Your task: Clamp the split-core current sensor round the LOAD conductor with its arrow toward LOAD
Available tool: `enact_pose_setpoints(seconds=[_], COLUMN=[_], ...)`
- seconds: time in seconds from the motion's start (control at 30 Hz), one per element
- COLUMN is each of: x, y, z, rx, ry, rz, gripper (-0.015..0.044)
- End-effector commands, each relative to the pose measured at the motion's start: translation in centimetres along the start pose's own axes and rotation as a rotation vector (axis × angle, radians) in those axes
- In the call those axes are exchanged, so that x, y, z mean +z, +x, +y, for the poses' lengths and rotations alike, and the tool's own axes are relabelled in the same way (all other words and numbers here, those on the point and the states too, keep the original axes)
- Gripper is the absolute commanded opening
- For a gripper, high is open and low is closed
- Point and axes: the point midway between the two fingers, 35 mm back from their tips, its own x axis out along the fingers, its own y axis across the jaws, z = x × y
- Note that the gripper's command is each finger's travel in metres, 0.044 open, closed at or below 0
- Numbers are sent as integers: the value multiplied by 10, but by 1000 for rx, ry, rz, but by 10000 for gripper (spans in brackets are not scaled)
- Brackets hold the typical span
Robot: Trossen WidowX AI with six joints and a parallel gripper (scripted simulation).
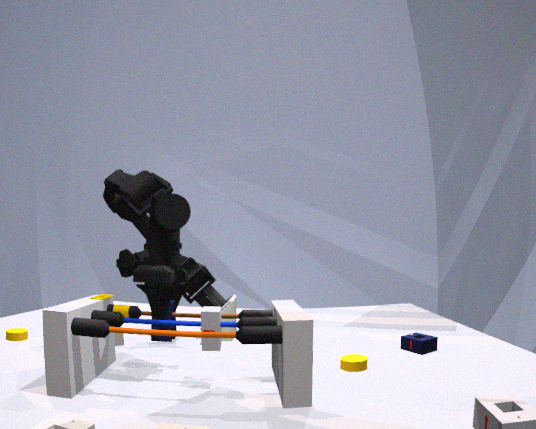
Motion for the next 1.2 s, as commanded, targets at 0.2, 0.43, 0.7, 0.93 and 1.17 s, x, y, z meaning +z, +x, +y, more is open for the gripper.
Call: enact_pose_setpoints(seconds=[0.2,0.43,0.7,0.93,1.17], x=[0,1,1,1,1], y=[17,26,22,22,22], z=[-1,-1,0,0,0], rx=[2,2,0,0,0], ry=[-6,-6,1,1,1], rz=[-6,-7,-1,-1,-1], gripper=[440,440,387,340,293])
